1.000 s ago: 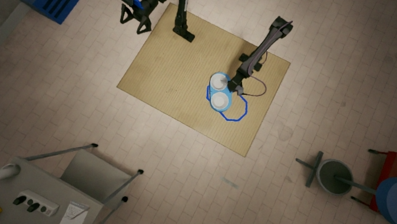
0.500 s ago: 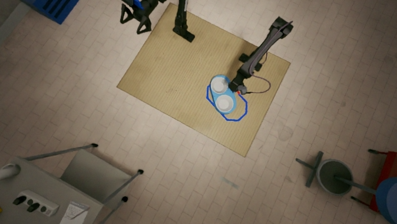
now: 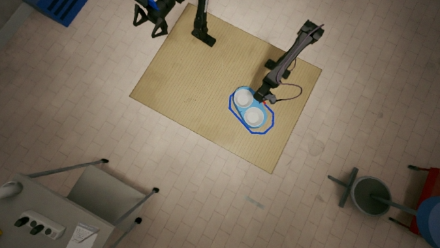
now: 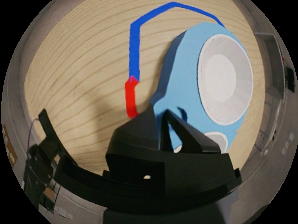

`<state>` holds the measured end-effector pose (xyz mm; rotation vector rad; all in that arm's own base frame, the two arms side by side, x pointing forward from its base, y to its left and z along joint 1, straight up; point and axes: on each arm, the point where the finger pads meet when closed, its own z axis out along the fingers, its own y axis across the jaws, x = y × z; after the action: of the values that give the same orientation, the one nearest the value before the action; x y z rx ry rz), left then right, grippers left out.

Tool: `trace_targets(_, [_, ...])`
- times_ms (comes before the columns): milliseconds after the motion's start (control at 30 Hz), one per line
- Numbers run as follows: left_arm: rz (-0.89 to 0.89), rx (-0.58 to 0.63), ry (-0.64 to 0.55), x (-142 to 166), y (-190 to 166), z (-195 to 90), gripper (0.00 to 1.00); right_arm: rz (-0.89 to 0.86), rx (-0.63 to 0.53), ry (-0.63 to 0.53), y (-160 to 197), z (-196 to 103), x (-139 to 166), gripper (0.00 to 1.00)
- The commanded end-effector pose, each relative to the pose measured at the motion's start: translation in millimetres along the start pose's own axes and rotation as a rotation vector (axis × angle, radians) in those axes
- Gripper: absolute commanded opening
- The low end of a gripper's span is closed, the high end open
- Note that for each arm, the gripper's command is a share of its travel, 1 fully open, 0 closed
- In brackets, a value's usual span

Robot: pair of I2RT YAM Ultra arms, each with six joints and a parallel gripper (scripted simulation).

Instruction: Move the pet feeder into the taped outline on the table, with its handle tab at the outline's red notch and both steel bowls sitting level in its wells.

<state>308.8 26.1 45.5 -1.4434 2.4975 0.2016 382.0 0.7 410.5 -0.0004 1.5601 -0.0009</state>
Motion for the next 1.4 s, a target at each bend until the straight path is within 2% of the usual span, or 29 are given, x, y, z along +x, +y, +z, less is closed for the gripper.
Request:
trace_targets(0, [-0.068, -0.033, -0.021, -11.9, 3.0, -1.9, 0.16, -0.009, -0.01, -0.099, 3.0, -10.8, -39.0, 1.0])
trace_targets(467, [-0.309, -0.108, -0.022, -16.8, 10.8, -0.6, 0.16, -0.009, -0.01, -0.099, 3.0, -10.8, -39.0, 1.0])
trace_targets(633, [-0.258, -0.077, -0.026, -16.0, 5.2, -5.0, 0.16, -0.009, -0.01, -0.099, 3.0, -10.8, -39.0, 1.0])
trace_targets(667, [-0.253, -0.071, -0.028, -14.6, 3.8, -6.6, 0.47, -0.009, -0.01, -0.099, 3.0, -10.8, -39.0, 1.0])
trace_targets(1367, [-0.249, -0.065, -0.029, -14.6, 1.2, -8.1, 0.47, -0.009, -0.01, -0.099, 3.0, -10.8, -39.0, 1.0])
